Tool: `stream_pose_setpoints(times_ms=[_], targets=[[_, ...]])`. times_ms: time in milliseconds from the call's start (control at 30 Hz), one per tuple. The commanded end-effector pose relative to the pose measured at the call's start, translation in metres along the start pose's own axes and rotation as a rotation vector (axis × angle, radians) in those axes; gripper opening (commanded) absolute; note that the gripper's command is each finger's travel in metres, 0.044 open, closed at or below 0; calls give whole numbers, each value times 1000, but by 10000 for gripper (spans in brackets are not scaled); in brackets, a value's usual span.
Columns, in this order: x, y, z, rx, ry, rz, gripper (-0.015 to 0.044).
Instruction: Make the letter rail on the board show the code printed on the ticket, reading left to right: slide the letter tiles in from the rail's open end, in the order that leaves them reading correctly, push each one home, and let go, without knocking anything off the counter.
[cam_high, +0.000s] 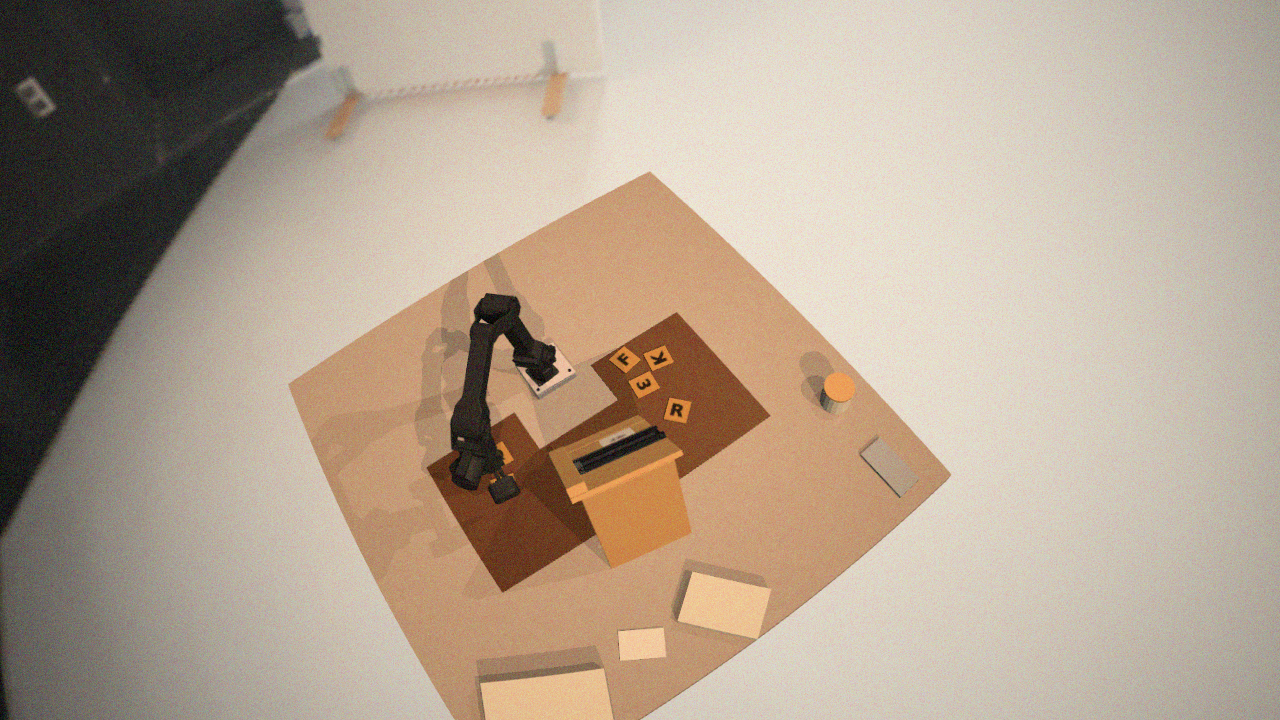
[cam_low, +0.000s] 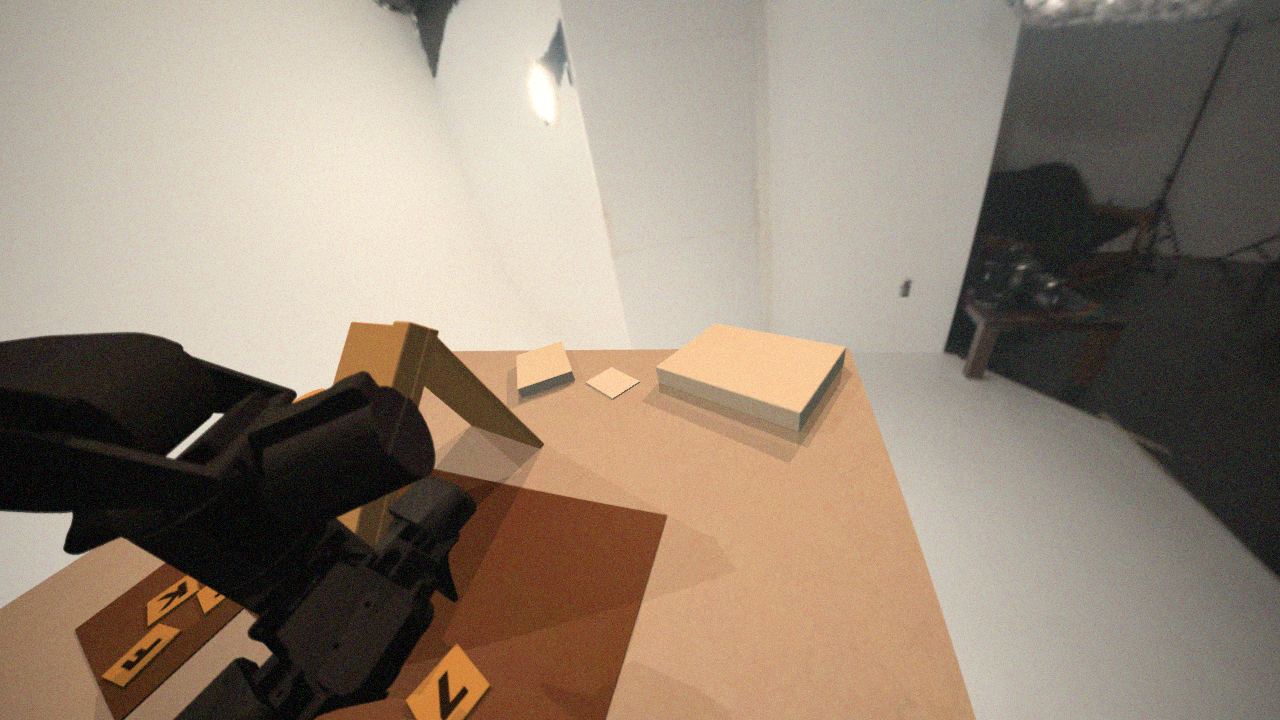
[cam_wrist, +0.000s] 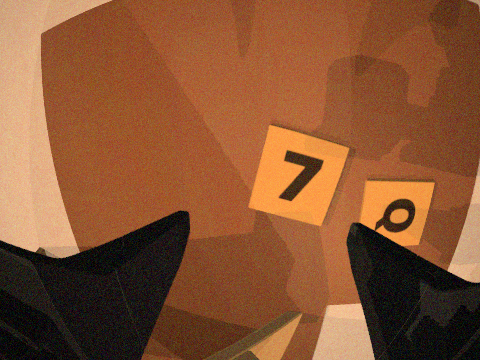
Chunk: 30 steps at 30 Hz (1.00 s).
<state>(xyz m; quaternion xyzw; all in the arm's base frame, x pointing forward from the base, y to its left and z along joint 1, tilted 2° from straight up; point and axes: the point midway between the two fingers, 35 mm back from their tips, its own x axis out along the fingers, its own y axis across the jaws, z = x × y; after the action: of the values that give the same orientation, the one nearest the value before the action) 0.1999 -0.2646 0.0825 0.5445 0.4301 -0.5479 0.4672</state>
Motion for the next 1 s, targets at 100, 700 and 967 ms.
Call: stream_pose_setpoints(times_ms=[100,700,967], targets=[[20,-16,-3,177,17,-63,340],[53,-18,-2,177,17,-63,340],[53,-18,-1,177,17,-63,340]])
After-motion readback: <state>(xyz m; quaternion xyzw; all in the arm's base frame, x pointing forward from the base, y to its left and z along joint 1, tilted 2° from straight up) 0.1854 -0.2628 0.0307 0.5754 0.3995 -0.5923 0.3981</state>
